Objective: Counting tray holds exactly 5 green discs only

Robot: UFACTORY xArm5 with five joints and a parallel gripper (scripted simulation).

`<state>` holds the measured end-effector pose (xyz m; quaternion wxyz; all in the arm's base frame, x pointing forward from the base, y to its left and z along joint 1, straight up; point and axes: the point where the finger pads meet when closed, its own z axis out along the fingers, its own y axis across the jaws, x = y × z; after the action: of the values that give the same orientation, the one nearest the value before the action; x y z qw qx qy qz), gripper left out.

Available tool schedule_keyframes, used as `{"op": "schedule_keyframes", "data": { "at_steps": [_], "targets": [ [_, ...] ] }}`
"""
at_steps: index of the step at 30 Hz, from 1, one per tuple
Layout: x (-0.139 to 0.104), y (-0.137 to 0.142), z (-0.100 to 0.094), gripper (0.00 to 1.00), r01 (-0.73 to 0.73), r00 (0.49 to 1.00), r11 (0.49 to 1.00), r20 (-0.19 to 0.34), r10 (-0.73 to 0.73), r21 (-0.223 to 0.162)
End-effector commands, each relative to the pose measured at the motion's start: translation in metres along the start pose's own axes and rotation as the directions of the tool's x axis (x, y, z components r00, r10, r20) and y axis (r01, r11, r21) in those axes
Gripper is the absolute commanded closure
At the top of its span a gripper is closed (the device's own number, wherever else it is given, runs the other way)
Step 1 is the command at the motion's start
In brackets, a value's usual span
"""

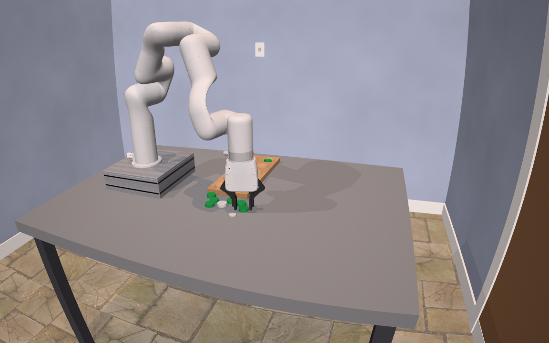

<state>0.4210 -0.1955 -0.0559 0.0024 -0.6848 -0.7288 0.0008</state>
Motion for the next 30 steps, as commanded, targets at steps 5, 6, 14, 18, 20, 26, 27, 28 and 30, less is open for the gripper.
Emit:
{"op": "schedule_keyframes", "data": {
  "at_steps": [5, 6, 14, 18, 20, 26, 27, 28, 30],
  "targets": [
    [-0.0006, 0.0011, -0.0008, 1.00, 0.000, 1.000, 1.000, 0.001, 0.000, -0.003],
    [-0.0006, 0.0011, -0.0008, 1.00, 0.000, 1.000, 1.000, 0.001, 0.000, -0.003],
    [-0.0006, 0.0011, -0.0008, 1.00, 0.000, 1.000, 1.000, 0.001, 0.000, -0.003],
    [-0.0006, 0.0011, -0.0008, 1.00, 0.000, 1.000, 1.000, 0.001, 0.000, -0.003],
    [-0.0006, 0.0011, -0.0008, 1.00, 0.000, 1.000, 1.000, 0.001, 0.000, -0.003],
    [-0.0006, 0.0011, -0.0008, 1.00, 0.000, 1.000, 1.000, 0.001, 0.000, -0.003],
    [-0.0006, 0.0011, -0.0008, 1.00, 0.000, 1.000, 1.000, 0.001, 0.000, -0.003],
    [-0.0006, 0.0011, -0.0008, 1.00, 0.000, 1.000, 1.000, 0.001, 0.000, -0.003],
    [-0.0006, 0.0011, -0.0008, 1.00, 0.000, 1.000, 1.000, 0.001, 0.000, -0.003]
  ]
}}
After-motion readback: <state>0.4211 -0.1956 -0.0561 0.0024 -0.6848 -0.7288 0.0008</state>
